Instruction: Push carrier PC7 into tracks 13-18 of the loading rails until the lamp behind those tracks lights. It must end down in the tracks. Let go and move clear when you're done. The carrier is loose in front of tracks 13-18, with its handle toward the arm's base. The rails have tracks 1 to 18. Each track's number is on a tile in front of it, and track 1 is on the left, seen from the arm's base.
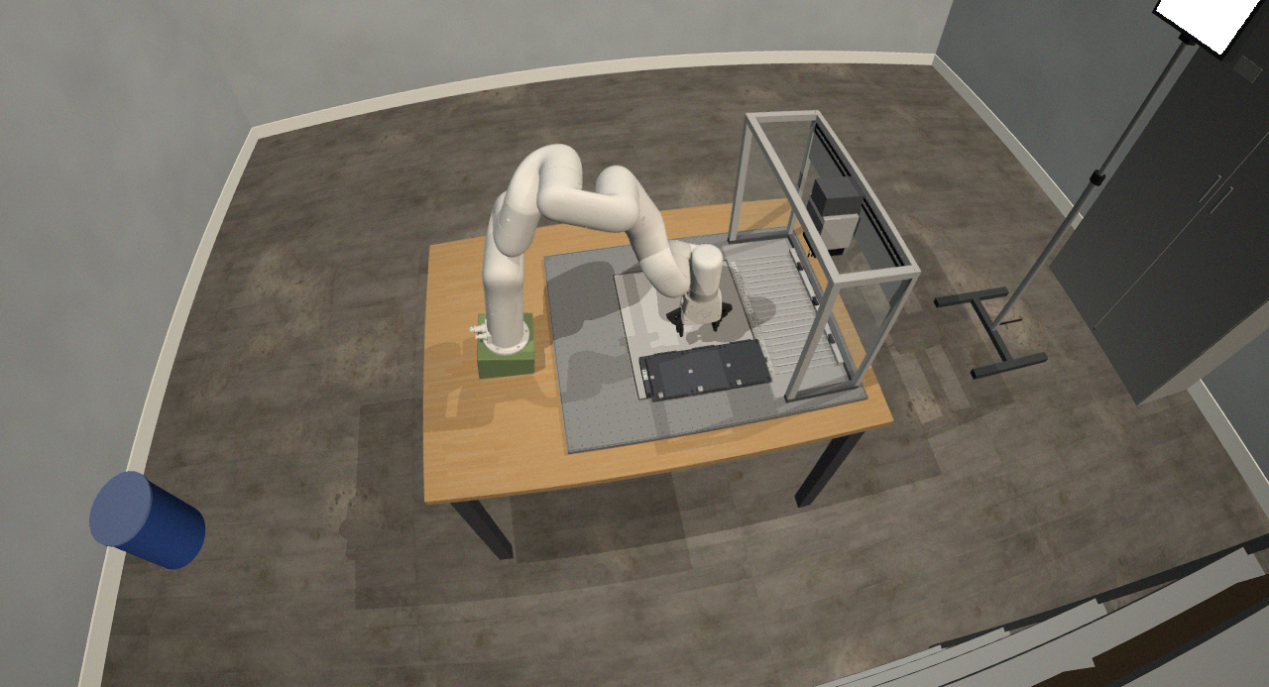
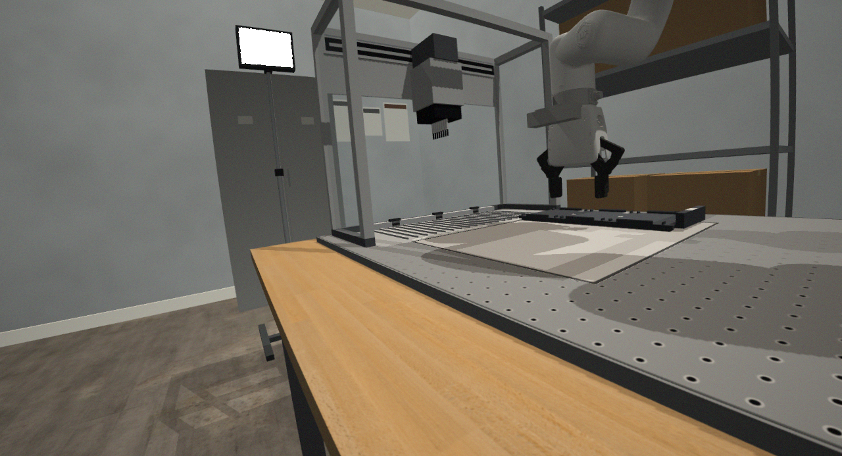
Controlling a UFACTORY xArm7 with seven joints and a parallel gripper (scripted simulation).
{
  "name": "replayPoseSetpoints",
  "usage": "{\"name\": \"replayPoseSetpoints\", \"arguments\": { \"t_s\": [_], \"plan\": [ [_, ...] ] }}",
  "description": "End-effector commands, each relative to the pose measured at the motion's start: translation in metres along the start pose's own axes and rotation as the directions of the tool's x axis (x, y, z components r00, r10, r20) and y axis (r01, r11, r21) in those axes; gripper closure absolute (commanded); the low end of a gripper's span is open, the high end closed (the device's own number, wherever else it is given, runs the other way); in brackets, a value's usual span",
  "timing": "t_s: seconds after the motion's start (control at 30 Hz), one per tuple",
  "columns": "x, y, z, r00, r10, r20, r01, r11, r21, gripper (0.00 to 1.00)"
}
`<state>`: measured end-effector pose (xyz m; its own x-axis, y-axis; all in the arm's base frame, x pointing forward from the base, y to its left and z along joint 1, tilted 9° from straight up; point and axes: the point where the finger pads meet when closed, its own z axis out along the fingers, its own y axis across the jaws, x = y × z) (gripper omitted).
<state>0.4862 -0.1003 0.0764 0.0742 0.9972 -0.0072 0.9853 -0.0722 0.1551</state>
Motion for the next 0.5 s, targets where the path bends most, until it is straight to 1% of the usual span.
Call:
{"name": "replayPoseSetpoints", "arguments": {
  "t_s": [0.0,0.47],
  "plan": [
    [0.0,0.002,-0.01,1.0,0.0,0.001,0.0,1.0,-0.005,0.0],
    [0.0,0.002,-0.03,1.0,0.0,0.001,0.0,1.0,-0.005,0.0]
  ]
}}
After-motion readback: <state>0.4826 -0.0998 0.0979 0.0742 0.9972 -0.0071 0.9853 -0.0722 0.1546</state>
